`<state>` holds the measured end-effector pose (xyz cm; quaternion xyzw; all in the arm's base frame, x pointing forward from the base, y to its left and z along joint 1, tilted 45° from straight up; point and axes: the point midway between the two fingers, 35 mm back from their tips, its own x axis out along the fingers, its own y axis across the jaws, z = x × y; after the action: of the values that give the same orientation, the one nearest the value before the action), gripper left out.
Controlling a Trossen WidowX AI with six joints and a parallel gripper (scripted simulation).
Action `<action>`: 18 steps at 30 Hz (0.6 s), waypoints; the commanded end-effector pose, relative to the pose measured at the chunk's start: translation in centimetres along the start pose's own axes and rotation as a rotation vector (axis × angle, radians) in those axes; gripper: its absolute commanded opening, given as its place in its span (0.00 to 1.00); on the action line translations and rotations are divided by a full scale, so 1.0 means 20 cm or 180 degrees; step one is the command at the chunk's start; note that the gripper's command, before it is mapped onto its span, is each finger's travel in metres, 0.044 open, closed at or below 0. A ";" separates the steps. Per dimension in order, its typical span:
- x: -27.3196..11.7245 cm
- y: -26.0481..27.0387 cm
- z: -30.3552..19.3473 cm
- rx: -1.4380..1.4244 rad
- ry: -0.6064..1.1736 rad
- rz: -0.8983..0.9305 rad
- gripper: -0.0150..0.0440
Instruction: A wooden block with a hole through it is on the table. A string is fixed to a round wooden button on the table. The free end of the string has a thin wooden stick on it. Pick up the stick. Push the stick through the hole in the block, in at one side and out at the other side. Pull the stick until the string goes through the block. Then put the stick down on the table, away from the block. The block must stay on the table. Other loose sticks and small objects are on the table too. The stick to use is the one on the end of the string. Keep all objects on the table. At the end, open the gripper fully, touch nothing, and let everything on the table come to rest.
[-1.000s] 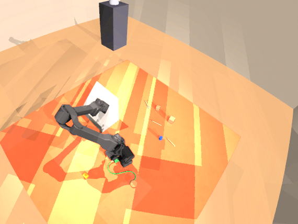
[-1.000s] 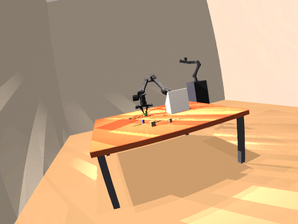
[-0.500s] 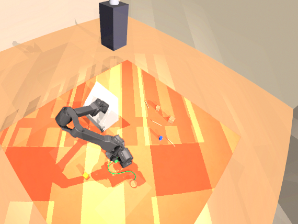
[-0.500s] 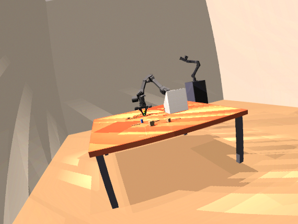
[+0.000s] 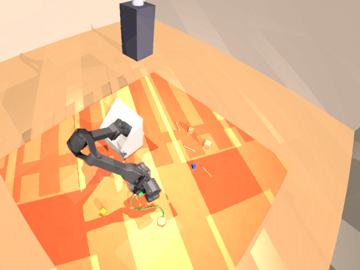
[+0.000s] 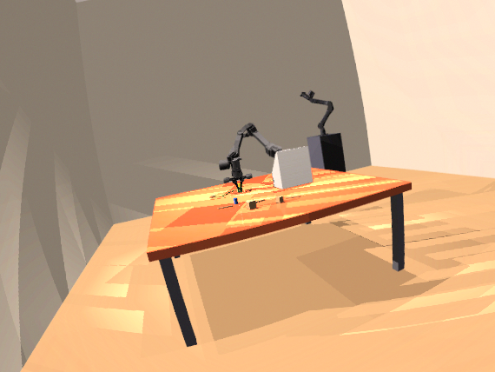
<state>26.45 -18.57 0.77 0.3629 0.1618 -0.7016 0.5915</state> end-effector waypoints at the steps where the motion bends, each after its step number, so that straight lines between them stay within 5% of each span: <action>1: 0.00 0.00 0.00 0.0049 -0.0060 -0.0003 0.25; 18: 0.00 0.00 -0.08 0.0079 -0.0100 0.0018 0.25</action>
<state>26.96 -17.71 -0.06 0.3601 0.1453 -0.7061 0.5921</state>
